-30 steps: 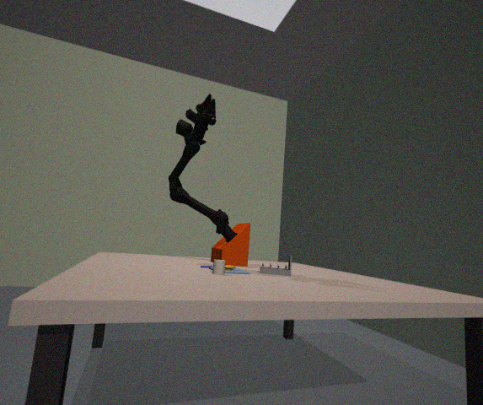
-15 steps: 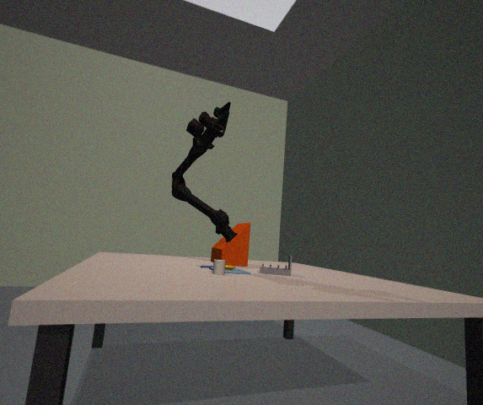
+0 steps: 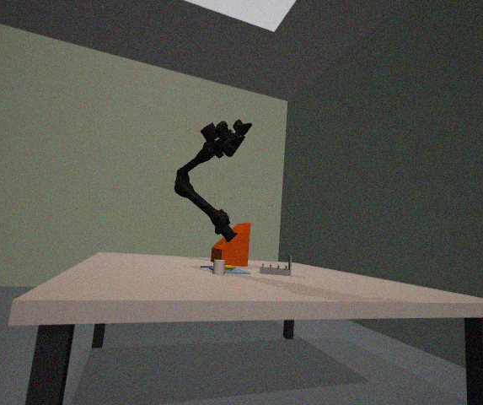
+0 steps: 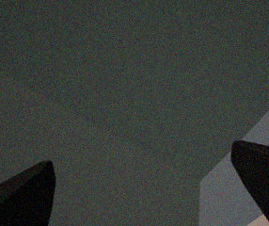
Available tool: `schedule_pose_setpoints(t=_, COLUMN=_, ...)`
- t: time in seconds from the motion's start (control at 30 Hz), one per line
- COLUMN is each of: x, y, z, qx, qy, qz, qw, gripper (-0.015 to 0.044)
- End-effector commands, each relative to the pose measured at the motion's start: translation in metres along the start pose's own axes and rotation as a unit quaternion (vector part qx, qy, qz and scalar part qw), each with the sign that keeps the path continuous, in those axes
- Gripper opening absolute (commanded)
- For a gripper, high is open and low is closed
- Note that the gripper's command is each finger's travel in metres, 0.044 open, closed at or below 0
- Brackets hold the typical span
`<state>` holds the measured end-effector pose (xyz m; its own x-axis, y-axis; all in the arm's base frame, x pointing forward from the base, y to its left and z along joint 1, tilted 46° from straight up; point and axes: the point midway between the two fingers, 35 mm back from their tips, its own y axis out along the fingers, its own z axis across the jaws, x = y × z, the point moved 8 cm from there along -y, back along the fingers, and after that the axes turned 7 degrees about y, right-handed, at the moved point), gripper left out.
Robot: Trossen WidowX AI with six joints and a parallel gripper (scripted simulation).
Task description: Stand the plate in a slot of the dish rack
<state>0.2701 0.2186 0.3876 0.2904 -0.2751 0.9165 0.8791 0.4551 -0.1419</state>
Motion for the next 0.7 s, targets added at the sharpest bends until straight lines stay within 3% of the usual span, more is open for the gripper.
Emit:
schedule_pose_setpoints(t=0.0, x=-0.014, y=0.012, z=-0.022, qx=-0.05, qy=-0.02, qz=0.027, qw=0.998, gripper=0.04)
schedule_pose_setpoints(t=0.67, x=-0.084, y=0.038, z=-0.151, qx=-0.316, qy=-0.109, qz=0.193, qw=0.923, gripper=0.04)
